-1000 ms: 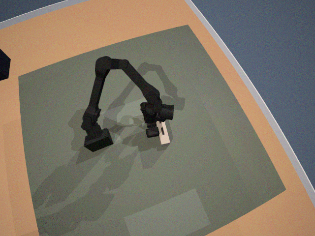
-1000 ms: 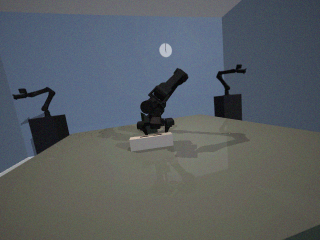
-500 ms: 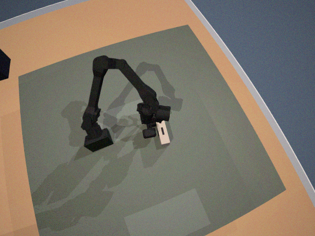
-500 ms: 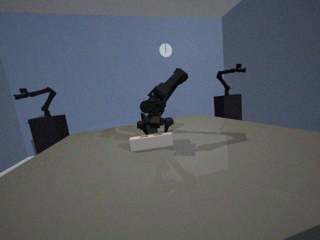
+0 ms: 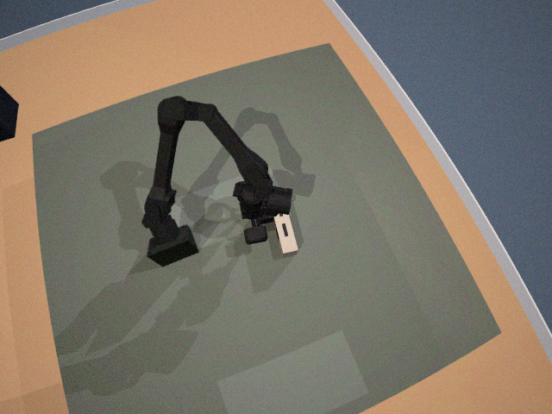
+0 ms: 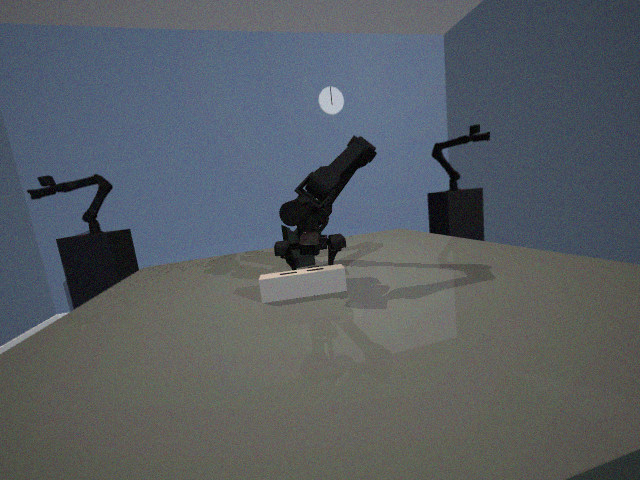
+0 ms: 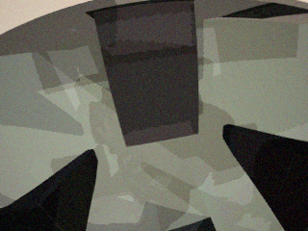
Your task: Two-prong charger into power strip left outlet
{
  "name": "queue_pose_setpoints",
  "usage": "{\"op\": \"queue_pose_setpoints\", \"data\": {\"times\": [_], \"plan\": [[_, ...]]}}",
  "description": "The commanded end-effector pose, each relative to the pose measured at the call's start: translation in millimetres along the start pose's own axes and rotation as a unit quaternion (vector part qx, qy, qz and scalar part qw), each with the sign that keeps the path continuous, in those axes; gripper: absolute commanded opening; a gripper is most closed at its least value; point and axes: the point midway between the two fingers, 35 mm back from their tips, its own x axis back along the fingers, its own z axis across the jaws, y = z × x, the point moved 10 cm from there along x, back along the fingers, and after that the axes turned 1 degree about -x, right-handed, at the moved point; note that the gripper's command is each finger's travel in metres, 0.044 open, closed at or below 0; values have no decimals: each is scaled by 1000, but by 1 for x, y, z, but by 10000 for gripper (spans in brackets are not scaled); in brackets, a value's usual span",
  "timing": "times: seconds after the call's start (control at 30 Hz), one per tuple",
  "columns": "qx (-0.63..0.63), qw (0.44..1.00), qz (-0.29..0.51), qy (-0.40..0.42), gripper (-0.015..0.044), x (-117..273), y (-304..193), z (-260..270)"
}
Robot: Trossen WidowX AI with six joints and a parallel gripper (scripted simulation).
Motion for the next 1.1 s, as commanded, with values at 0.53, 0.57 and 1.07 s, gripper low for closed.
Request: {"op": "queue_pose_setpoints", "data": {"times": [0.53,0.57,1.07], "plan": [[-1,1000,-23,1,440,3,-20,-1],[-1,999,-52,1,440,10,-23,-1],[4,954,-301,5,440,59,-62,-2]]}}
